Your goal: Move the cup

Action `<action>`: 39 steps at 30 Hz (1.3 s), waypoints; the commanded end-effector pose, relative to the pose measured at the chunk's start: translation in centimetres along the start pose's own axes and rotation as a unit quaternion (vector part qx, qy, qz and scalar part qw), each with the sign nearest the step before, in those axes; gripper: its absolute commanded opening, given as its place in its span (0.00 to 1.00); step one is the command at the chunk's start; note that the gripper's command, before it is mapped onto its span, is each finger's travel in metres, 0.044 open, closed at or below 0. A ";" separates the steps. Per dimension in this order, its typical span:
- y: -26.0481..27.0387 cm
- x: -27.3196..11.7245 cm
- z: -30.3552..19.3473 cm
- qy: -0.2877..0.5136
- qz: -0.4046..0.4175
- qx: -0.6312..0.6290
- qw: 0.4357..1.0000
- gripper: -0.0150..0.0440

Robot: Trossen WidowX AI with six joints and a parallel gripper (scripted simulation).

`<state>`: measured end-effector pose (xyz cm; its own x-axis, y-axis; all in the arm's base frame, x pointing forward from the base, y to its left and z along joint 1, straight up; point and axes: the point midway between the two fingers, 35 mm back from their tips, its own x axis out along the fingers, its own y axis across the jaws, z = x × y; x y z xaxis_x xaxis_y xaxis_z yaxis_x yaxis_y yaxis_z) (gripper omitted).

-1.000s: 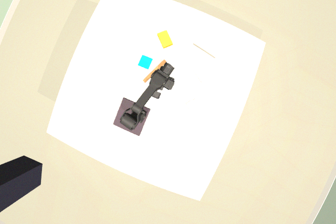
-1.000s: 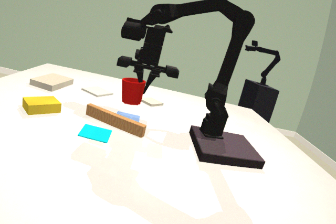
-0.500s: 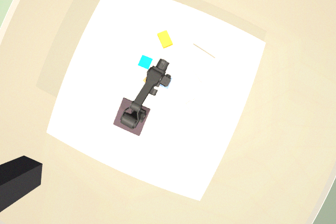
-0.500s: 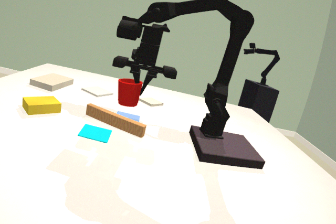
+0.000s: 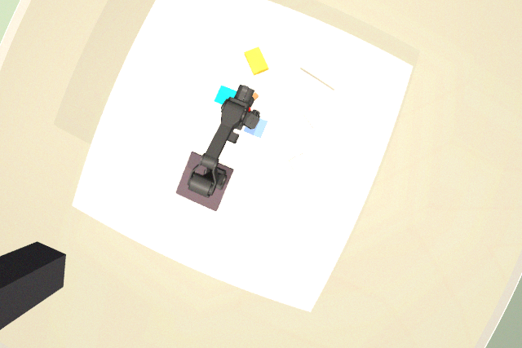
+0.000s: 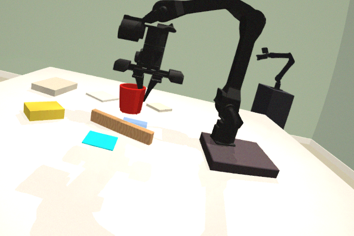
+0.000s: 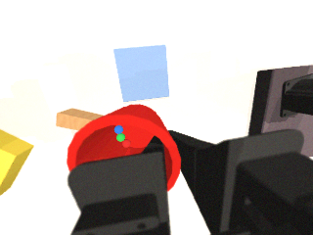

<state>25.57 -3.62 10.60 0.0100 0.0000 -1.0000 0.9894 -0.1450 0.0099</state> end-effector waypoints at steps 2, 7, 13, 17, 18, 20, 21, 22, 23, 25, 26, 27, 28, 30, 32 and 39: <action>0.6 -0.1 -0.9 0.000 0.003 0.002 1.000 0.25; 1.0 -0.1 -1.8 0.000 0.004 0.002 1.000 0.25; 1.5 -0.2 -3.0 0.001 0.004 0.002 1.000 0.25; 1.9 -0.2 -3.9 0.001 0.004 0.002 1.000 0.25; 2.0 -0.2 -4.1 0.001 0.004 0.002 1.000 0.25; 2.2 -0.3 -4.5 0.001 0.004 0.002 1.000 0.25; 2.3 -0.3 -4.8 0.001 0.004 0.002 1.000 0.25; 2.4 -0.3 -5.0 0.001 0.004 0.002 1.000 0.25; 2.5 -0.3 -5.2 0.001 0.004 0.002 1.000 0.25; 2.7 -0.3 -5.6 0.002 0.004 0.002 1.000 0.25; 2.8 -0.4 -5.9 0.002 0.004 0.002 1.000 0.25; 2.9 -0.4 -6.1 0.002 0.004 0.002 1.000 0.25; 3.0 -0.4 -6.4 0.002 0.004 0.002 1.000 0.25; 3.2 -0.4 -6.8 0.002 0.004 0.002 1.000 0.25; 3.4 -0.4 -7.3 0.002 0.004 0.002 1.000 0.25; 4.1 -0.6 -8.9 0.003 0.005 0.002 1.000 0.25</action>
<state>30.49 4.00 11.09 0.0192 0.0037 -0.9998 0.9893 -0.1450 0.0184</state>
